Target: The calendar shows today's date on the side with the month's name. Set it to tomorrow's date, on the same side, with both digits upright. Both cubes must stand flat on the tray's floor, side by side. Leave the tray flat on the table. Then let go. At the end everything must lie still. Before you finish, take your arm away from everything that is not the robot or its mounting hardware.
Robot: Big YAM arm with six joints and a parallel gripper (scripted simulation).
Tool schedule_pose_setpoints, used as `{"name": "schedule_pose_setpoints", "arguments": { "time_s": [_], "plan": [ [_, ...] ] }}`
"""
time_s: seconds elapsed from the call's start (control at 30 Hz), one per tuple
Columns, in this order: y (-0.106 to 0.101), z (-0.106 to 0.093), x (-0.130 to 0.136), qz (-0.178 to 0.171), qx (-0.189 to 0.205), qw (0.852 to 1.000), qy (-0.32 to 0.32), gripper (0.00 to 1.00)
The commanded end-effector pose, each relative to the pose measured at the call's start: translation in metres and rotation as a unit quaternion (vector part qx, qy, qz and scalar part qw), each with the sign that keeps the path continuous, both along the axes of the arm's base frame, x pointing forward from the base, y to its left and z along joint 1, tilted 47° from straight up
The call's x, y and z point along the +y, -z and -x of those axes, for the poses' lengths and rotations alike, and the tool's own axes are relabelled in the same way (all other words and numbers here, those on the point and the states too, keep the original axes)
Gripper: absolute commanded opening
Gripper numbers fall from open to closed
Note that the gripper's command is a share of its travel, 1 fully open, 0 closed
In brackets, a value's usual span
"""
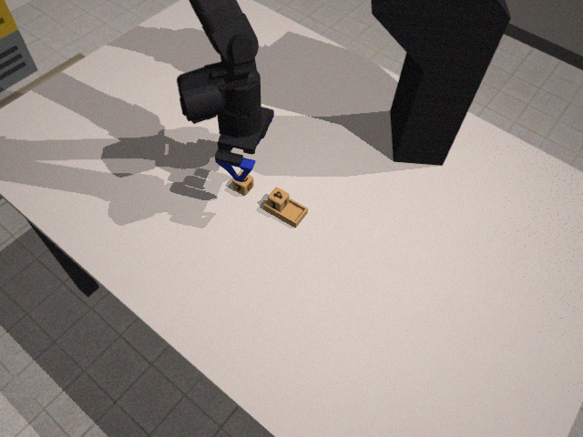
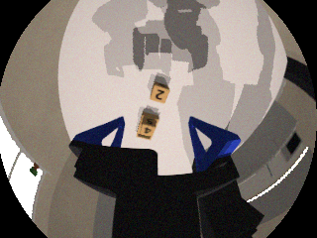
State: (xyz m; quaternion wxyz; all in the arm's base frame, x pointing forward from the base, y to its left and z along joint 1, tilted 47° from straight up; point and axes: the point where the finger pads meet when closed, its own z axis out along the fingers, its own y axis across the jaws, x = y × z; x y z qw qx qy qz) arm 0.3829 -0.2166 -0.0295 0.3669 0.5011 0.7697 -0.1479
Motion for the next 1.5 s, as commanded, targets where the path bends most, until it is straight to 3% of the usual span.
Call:
{"name": "schedule_pose_setpoints", "arguments": {
  "time_s": [0.0, 0.1, 0.2, 0.23, 0.37, 0.4, 1.47],
  "plan": [
    [-0.0116, -0.0014, -0.0111, -0.033, -0.061, 0.995, 0.066, 1.0],
    [-0.0142, -0.0006, -0.0159, -0.051, -0.088, 0.99, 0.097, 1.0],
    [-0.0144, -0.0006, -0.0161, -0.052, -0.089, 0.99, 0.098, 1.0],
    [-0.0044, 0.0025, -0.0164, -0.061, -0.088, 0.988, 0.108, 1.0],
    [-0.0097, 0.0022, -0.0187, -0.066, -0.101, 0.986, 0.12, 1.0],
    [-0.0098, 0.0011, -0.0173, -0.066, -0.101, 0.986, 0.118, 0.47],
    [-0.0102, 0.0, -0.0163, -0.065, -0.102, 0.986, 0.116, 0.47]
  ]
}}
